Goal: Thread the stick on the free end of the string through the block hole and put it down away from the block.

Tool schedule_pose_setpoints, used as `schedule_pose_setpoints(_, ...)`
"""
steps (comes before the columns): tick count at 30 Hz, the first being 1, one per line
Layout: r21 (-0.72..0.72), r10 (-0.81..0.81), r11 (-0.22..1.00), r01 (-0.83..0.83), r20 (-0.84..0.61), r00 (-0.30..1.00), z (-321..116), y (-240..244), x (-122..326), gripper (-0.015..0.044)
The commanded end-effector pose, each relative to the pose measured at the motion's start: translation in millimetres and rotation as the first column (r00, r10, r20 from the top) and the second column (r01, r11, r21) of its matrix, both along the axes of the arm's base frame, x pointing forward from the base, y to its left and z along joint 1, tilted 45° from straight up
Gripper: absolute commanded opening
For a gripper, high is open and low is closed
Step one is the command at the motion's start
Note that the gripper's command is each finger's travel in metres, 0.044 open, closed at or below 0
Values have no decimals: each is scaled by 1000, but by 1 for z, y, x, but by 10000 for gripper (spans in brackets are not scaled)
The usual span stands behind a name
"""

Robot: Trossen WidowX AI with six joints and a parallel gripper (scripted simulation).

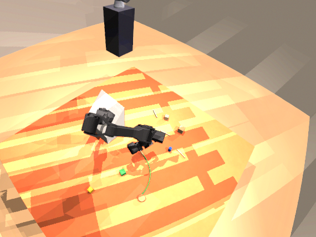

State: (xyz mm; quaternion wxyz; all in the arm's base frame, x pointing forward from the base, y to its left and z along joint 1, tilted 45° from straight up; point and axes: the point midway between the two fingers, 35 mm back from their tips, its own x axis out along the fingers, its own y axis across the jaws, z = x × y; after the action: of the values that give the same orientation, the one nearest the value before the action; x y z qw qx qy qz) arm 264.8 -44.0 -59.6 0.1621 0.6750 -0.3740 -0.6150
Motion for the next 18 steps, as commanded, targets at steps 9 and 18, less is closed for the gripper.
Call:
schedule_pose_setpoints(9, 3, 3, 1000, -3, -3, 1000, -6, -5, 1, 121)
schedule_pose_setpoints(18, 4, 4, 1000, -4, -3, 1000, -17, -15, 1, 121)
